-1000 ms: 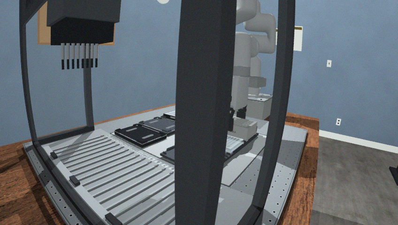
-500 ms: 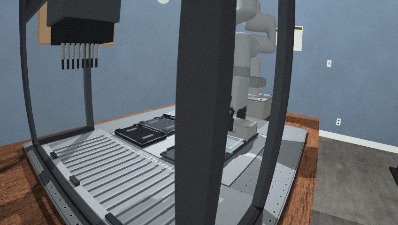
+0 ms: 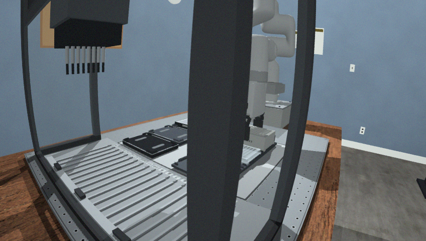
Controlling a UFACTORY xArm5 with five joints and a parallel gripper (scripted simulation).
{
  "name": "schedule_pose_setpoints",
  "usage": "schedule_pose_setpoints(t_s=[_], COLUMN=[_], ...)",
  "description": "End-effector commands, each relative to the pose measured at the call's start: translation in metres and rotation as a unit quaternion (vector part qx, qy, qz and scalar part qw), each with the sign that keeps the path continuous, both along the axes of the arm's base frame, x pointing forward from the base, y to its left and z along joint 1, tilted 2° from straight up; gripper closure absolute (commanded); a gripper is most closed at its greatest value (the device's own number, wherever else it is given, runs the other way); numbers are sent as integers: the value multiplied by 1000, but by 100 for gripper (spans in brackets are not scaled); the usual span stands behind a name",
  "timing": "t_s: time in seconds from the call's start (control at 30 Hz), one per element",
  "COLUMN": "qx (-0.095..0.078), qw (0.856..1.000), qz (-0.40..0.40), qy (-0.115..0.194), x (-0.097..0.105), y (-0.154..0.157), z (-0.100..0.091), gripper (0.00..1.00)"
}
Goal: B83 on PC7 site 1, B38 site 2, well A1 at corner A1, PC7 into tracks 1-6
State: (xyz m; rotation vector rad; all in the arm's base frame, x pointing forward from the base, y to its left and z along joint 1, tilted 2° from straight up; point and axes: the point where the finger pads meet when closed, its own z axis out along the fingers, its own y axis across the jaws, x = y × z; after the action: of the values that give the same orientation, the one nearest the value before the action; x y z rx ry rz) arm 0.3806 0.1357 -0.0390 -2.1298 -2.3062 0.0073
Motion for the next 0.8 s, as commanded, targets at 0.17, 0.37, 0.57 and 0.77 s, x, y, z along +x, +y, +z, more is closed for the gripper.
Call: schedule_pose_setpoints(t_s=[0.17,0.37,0.57,0.77], qx=[-12,-12,-12,-12], qw=[1000,1000,1000,1000], qz=[0,0,0,0], qy=[-6,-6,-6,-6], x=[1,1,1,1], y=[1,1,1,1], z=[3,9,19,29], gripper=[0,0,0,0])
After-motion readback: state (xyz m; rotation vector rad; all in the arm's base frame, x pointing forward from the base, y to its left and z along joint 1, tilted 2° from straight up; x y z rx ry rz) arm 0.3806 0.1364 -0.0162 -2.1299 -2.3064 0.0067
